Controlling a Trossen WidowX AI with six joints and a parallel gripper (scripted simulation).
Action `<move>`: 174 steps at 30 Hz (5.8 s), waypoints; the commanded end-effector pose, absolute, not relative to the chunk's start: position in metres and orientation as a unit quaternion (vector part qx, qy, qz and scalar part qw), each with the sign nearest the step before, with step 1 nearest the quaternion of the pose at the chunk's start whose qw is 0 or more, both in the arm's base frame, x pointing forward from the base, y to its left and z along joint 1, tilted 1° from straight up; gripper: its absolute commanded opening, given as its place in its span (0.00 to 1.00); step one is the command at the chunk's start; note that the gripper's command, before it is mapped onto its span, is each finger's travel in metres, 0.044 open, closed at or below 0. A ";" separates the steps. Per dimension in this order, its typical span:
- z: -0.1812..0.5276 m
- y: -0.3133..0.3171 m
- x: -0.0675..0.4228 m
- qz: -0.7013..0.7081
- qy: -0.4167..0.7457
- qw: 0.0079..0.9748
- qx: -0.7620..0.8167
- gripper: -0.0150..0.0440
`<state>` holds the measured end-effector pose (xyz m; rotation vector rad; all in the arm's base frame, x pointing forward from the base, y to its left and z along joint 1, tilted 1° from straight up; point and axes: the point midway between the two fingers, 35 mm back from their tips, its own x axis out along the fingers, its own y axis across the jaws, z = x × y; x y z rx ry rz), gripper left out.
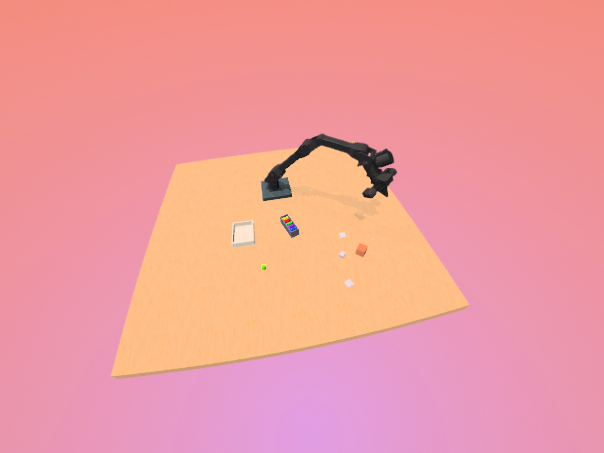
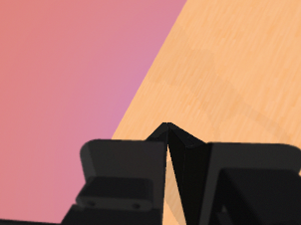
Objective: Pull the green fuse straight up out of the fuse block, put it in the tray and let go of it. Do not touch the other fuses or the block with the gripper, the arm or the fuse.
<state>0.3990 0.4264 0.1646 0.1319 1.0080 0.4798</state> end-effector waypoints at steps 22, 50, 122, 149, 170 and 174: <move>0.119 0.075 0.383 -0.286 0.560 0.683 0.372 0.38; 0.088 -0.012 0.313 -0.455 0.521 0.552 0.466 0.38; 0.064 -0.013 0.315 -0.454 0.520 0.553 0.466 0.25; 0.077 -0.013 0.315 -0.455 0.520 0.553 0.466 0.25; 0.087 -0.013 0.314 -0.455 0.521 0.552 0.466 0.25; 0.089 -0.013 0.314 -0.455 0.521 0.552 0.466 0.25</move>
